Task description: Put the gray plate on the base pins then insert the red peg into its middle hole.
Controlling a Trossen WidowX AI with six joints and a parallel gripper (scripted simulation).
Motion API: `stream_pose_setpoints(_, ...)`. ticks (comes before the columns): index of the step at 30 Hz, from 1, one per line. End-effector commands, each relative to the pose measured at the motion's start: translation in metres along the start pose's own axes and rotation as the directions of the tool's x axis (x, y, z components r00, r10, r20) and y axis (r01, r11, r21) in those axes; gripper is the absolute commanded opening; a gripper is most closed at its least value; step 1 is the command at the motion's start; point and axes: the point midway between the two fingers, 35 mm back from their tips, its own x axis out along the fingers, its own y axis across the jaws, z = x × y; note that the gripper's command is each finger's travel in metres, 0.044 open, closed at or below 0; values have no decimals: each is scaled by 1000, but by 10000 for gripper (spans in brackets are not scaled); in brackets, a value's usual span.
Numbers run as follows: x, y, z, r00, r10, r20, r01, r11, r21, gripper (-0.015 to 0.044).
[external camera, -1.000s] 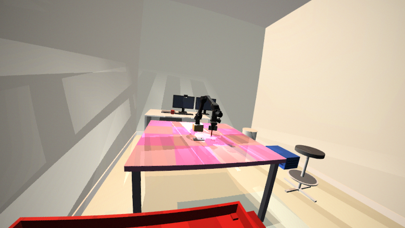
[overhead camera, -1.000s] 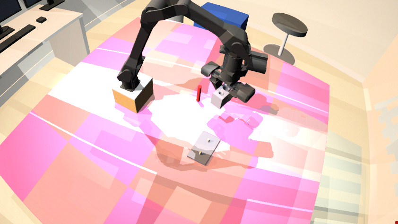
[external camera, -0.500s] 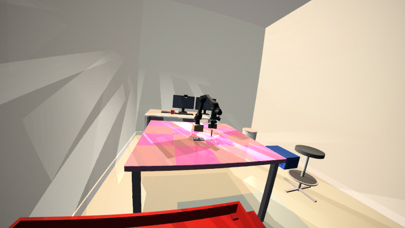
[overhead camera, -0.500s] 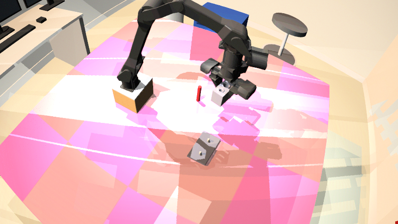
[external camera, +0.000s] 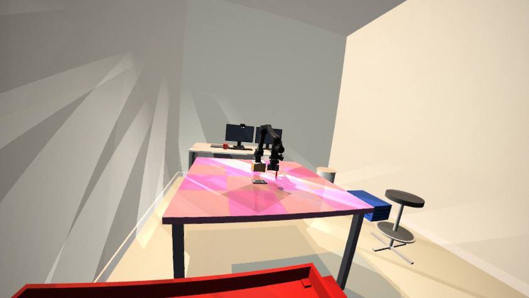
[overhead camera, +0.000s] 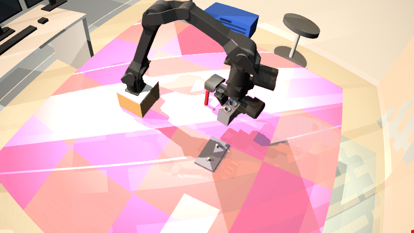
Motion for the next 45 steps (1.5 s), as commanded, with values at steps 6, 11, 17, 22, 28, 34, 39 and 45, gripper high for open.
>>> stream_pose_setpoints(6, 16, -7, -27, 1000, 4, 0, -4, 999, -43, 0)
stream_pose_setpoints(11, 24, -11, -42, 1000, 4, -1, -4, 998, -63, 0)
stream_pose_setpoints(17, 33, -14, -59, 1000, 3, -3, -4, 996, -88, 0)
stream_pose_setpoints(22, 41, -15, -74, 1000, 3, -5, -4, 994, -109, 0)
stream_pose_setpoints(28, 50, -16, -92, 1000, 3, -7, -4, 991, -133, 0)
stream_pose_setpoints(34, 55, -16, -102, 1000, 3, -8, -4, 989, -147, 0)
stream_pose_setpoints(39, 55, -16, -102, 1000, 3, -8, -4, 989, -147, 0)
stream_pose_setpoints(45, 55, -16, -102, 1000, 3, -8, -4, 989, -147, 0)
